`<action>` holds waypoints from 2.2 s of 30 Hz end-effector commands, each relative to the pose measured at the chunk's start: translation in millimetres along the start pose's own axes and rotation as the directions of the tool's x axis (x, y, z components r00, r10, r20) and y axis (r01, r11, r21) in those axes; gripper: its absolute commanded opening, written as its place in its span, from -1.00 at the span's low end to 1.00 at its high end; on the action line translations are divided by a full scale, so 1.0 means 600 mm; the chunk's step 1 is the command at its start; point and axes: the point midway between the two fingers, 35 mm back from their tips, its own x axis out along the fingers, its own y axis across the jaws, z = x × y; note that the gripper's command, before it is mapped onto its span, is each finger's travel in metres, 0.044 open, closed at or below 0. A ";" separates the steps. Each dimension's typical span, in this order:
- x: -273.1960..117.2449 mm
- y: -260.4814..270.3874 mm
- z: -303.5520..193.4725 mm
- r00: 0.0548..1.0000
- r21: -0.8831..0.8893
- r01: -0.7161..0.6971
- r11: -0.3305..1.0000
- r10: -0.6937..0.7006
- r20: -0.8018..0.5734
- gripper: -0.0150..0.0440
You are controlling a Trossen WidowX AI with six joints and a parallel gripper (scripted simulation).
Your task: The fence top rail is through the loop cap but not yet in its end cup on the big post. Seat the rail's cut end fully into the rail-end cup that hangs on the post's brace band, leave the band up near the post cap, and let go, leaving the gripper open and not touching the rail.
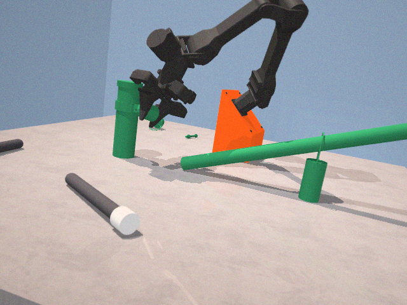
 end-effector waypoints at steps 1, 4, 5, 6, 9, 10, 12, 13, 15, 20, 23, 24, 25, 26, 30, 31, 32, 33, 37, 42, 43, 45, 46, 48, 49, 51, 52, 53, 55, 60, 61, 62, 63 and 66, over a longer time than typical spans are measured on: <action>-0.003 0.004 -0.002 1.000 -0.024 0.001 1.000 -0.001 0.011 -0.49; -0.005 0.009 -0.002 1.000 -0.054 0.002 0.999 0.000 0.028 -0.49; -0.006 0.009 -0.002 1.000 -0.057 0.002 0.998 0.000 0.030 -0.49; -0.006 0.009 -0.002 1.000 -0.057 0.002 0.998 0.000 0.030 -0.49; -0.007 0.012 -0.003 0.999 -0.071 0.002 0.997 0.000 0.038 -0.49; -0.008 0.013 -0.003 0.999 -0.080 0.003 0.997 0.001 0.043 -0.49; -0.009 0.016 -0.003 0.999 -0.098 0.004 0.995 0.002 0.053 -0.49; -0.010 0.017 -0.003 0.998 -0.103 0.004 0.995 0.002 0.056 -0.49; -0.010 0.017 -0.003 0.998 -0.108 0.004 0.994 0.002 0.059 -0.49; -0.014 0.023 -0.004 0.997 -0.146 0.007 0.989 0.005 0.081 -0.49; -0.014 0.025 -0.005 0.996 -0.156 0.008 0.988 0.006 0.086 -0.49; -0.015 0.025 -0.005 0.996 -0.161 0.008 0.987 0.007 0.089 -0.49; -0.015 0.027 -0.005 0.996 -0.167 0.008 0.986 0.007 0.093 -0.49; -0.016 0.028 -0.006 0.995 -0.175 0.009 0.985 0.008 0.097 -0.49; -0.018 0.032 -0.007 0.994 -0.201 0.012 0.980 0.011 0.112 -0.49; -0.019 0.032 -0.007 0.994 -0.203 0.012 0.979 0.011 0.113 -0.49; -0.019 0.033 -0.007 0.993 -0.207 0.013 0.978 0.012 0.115 -0.49; -0.019 0.033 -0.007 0.993 -0.212 0.013 0.977 0.012 0.118 -0.49; -0.022 0.038 -0.009 0.991 -0.244 0.017 0.970 0.016 0.136 -0.49; -0.024 0.042 -0.010 0.989 -0.265 0.020 0.964 0.020 0.148 -0.49; -0.025 0.043 -0.011 0.988 -0.274 0.022 0.961 0.022 0.153 -0.49; -0.026 0.045 -0.011 0.987 -0.289 0.024 0.957 0.024 0.162 -0.49; -0.027 0.046 -0.012 0.986 -0.293 0.025 0.956 0.024 0.164 -0.49; -0.027 0.047 -0.012 0.986 -0.298 0.026 0.954 0.025 0.167 -0.49; -0.028 0.047 -0.012 0.985 -0.302 0.027 0.953 0.026 0.169 -0.49; -0.028 0.048 -0.013 0.984 -0.309 0.028 0.951 0.027 0.173 -0.49; -0.028 0.048 -0.013 0.985 -0.308 0.028 0.951 0.027 0.173 -0.49; -0.028 0.048 -0.013 0.985 -0.307 0.028 0.951 0.027 0.172 -0.49; -0.027 0.047 -0.012 0.985 -0.301 0.026 0.953 0.026 0.169 -0.49; -0.026 0.045 -0.011 0.987 -0.285 0.024 0.958 0.023 0.160 -0.49; -0.026 0.044 -0.011 0.987 -0.284 0.024 0.959 0.023 0.159 -0.49; -0.026 0.044 -0.011 0.987 -0.284 0.024 0.959 0.023 0.159 -0.49; -0.026 0.045 -0.011 0.987 -0.285 0.024 0.958 0.023 0.160 -0.49; -0.026 0.045 -0.010 0.986 -0.292 0.026 0.956 0.024 0.167 -0.49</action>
